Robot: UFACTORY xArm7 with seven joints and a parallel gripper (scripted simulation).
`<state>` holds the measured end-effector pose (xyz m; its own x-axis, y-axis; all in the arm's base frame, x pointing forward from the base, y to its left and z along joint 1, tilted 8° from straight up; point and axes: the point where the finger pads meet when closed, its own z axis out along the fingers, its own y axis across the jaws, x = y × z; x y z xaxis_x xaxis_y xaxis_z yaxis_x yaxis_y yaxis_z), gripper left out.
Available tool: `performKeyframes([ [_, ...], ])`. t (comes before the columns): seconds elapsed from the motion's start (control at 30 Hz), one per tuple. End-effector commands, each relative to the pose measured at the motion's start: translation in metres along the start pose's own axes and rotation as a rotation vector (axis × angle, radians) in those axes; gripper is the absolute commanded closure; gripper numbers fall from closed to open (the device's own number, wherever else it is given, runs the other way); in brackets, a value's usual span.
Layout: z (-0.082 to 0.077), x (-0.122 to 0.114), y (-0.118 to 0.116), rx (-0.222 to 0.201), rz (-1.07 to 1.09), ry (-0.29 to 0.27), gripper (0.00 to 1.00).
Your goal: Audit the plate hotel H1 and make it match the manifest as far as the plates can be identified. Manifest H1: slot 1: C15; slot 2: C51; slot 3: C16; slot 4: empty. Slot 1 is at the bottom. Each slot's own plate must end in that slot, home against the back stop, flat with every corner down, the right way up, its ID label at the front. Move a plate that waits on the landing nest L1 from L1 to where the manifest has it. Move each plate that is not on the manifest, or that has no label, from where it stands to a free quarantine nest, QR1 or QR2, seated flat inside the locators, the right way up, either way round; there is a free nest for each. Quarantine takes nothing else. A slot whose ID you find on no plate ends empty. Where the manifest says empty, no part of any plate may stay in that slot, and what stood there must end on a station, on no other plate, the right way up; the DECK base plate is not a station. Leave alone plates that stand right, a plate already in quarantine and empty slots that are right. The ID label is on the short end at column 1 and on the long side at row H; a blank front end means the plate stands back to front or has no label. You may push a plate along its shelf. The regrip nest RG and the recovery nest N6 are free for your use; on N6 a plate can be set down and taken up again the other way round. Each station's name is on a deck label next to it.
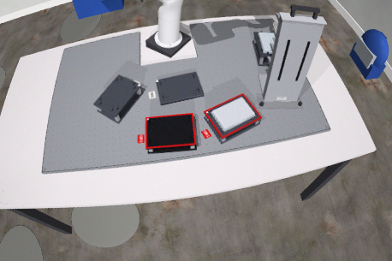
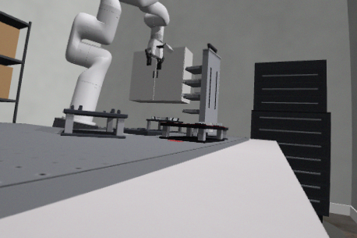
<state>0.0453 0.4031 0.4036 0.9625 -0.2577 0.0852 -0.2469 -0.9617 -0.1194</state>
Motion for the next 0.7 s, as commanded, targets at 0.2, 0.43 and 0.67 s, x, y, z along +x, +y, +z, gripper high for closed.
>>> performKeyframes([
  [0.2, 0.012, 0.0, -0.001, 0.004, 0.0, -0.001, 0.0],
  [0.43, 0.024, 0.0, -0.001, 0.004, 0.0, -0.001, 0.0],
  [0.67, 0.032, 0.0, -0.001, 0.004, 0.0, -0.001, 0.0],
])
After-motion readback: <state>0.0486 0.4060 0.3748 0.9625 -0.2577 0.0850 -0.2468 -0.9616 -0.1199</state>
